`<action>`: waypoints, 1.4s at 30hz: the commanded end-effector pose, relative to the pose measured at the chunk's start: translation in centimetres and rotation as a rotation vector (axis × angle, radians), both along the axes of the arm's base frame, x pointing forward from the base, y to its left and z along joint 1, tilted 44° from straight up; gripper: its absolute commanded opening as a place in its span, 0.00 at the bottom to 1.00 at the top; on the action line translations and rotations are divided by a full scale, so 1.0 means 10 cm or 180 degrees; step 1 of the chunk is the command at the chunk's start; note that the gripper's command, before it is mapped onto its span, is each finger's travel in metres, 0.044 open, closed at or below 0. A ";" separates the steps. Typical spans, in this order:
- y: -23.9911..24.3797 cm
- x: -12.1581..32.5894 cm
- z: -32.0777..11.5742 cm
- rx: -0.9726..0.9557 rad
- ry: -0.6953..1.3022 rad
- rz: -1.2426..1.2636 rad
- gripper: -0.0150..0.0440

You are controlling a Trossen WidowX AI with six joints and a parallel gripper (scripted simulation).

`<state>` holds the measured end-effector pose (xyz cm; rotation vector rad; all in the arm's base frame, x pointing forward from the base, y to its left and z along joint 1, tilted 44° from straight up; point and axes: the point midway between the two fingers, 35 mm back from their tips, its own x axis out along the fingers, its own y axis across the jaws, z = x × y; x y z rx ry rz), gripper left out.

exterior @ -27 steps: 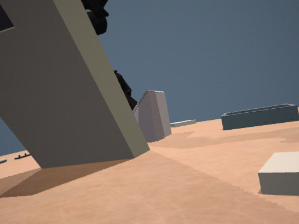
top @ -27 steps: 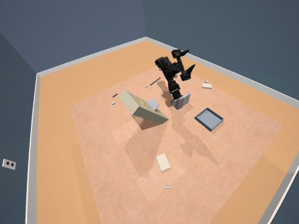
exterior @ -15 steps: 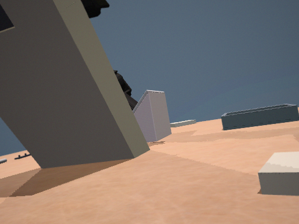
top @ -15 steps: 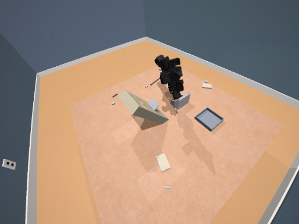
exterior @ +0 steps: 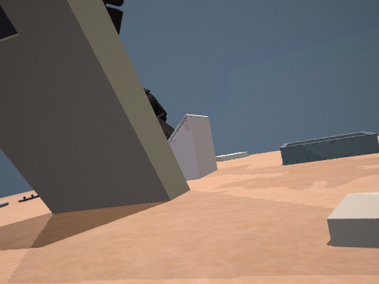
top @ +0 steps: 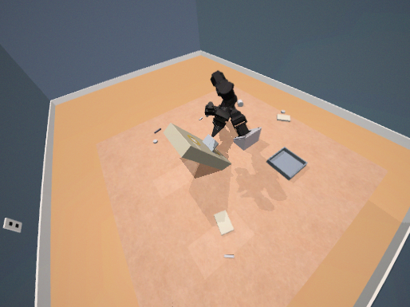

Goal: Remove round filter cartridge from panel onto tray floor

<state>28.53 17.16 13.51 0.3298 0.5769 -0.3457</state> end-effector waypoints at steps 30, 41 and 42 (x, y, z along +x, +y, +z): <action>-0.52 0.26 0.25 -0.1109 -0.0165 -0.0378 0.40; -0.62 0.40 0.19 -0.1112 -0.0176 -0.0377 0.40; -0.63 0.41 0.18 -0.1113 -0.0178 -0.0376 0.40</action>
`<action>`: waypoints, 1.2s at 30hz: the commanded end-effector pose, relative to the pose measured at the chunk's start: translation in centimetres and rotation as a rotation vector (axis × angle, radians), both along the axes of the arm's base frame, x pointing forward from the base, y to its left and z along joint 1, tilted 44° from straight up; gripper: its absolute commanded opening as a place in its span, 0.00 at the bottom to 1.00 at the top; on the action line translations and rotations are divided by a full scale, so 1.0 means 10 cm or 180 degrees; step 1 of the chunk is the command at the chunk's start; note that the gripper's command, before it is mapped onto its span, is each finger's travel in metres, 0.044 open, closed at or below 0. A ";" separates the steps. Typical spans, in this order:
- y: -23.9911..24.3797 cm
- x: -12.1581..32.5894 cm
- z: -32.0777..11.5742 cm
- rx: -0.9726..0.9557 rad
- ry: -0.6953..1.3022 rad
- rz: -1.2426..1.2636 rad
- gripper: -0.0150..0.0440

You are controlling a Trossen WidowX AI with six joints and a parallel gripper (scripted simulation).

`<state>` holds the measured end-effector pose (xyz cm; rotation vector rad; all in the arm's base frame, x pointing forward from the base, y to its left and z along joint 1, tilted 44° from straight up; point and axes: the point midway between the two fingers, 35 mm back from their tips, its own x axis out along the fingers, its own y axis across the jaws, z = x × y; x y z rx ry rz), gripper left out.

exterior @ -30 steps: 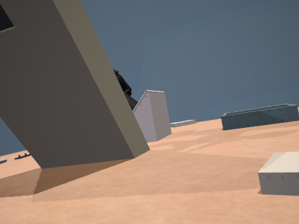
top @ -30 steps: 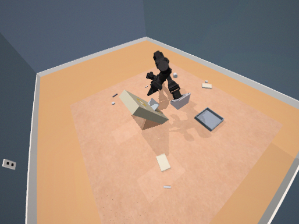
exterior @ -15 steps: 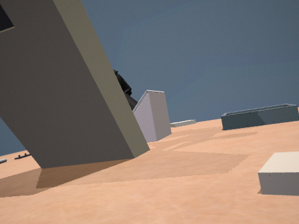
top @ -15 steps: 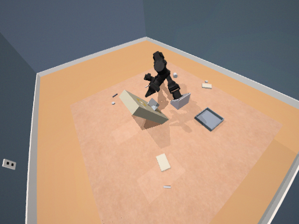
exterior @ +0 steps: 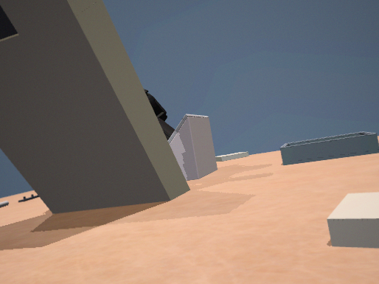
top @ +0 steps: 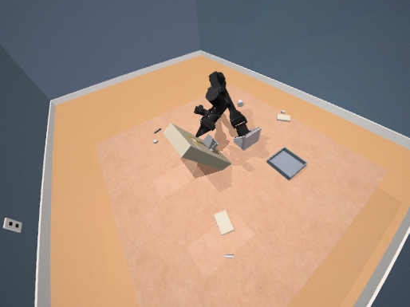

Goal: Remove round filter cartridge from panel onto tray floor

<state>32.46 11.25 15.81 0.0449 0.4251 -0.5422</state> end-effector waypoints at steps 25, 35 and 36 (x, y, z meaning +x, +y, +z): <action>-0.10 0.08 -0.10 -0.0029 0.0015 0.0014 0.40; -0.09 0.10 -0.08 -0.0029 0.0015 0.0014 0.40; -0.09 0.10 -0.08 -0.0029 0.0015 0.0014 0.40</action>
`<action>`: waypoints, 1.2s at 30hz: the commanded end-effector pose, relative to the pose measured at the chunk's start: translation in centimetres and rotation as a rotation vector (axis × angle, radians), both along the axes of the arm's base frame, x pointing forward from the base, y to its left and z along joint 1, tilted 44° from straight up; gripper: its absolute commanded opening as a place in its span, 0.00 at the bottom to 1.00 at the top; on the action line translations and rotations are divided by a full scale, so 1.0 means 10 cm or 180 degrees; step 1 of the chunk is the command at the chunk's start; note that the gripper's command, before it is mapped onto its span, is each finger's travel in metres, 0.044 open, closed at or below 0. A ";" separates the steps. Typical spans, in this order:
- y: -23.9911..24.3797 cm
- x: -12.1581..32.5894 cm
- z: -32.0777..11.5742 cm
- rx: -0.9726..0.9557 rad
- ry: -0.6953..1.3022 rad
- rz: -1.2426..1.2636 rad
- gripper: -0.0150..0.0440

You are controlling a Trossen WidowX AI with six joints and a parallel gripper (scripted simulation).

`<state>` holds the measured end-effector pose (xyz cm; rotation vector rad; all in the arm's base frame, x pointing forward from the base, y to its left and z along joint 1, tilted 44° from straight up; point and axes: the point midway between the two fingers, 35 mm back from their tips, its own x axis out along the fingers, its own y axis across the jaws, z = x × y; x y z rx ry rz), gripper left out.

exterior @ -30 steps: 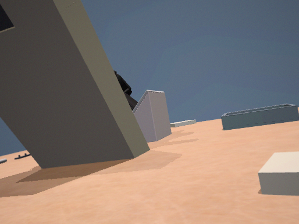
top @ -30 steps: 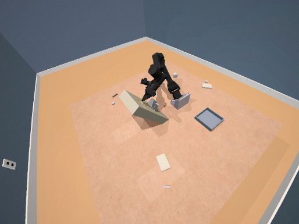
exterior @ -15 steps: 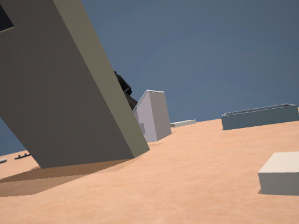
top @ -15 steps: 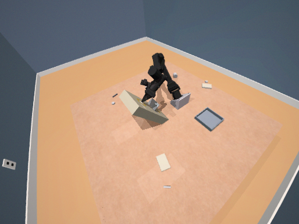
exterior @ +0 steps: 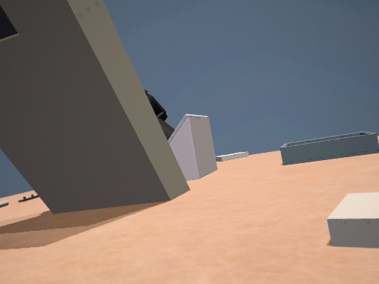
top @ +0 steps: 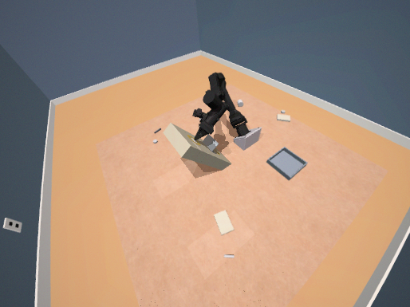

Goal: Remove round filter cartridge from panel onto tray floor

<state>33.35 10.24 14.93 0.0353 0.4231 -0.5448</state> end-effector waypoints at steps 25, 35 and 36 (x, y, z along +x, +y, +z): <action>0.00 0.04 0.01 0.0002 0.0012 0.0015 0.40; -0.01 0.03 -0.01 0.0002 0.0012 0.0015 0.40; -0.01 0.03 -0.01 0.0002 0.0012 0.0015 0.40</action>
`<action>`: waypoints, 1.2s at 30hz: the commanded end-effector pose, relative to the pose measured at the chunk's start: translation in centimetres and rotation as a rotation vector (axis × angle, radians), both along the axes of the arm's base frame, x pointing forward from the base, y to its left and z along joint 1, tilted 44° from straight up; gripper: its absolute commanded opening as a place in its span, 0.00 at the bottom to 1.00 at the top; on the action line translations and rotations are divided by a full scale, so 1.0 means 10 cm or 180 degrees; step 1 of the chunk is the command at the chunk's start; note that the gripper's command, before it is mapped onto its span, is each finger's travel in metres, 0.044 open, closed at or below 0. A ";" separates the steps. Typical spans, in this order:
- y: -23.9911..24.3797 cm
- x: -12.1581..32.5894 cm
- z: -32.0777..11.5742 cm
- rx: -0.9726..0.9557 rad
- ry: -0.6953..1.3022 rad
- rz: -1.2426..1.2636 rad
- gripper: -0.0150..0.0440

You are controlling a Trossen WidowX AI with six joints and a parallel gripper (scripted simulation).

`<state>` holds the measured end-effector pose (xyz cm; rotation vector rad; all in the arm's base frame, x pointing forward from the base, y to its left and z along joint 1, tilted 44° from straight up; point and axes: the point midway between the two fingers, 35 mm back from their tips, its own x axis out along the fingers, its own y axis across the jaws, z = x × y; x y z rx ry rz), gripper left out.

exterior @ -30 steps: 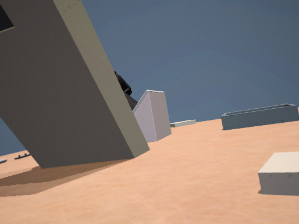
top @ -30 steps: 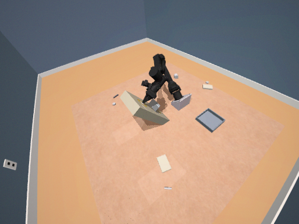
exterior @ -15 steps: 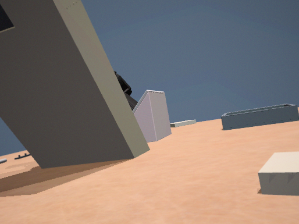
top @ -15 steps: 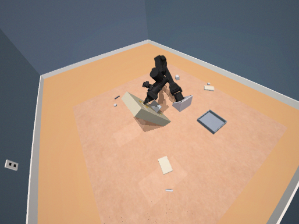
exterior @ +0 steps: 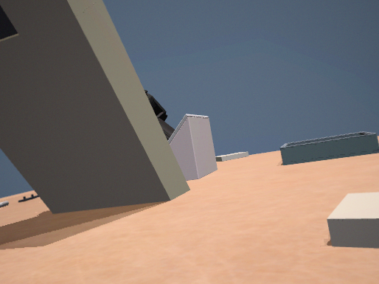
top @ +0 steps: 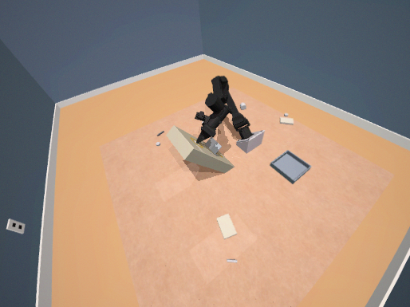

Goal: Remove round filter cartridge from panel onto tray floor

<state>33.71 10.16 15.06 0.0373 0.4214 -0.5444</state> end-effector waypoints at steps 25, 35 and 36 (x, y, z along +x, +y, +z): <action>0.00 -0.01 -0.02 -0.0002 0.0019 0.0015 0.40; -0.01 0.02 -0.03 -0.0003 0.0018 0.0016 0.40; -0.01 0.02 -0.03 -0.0003 0.0018 0.0016 0.40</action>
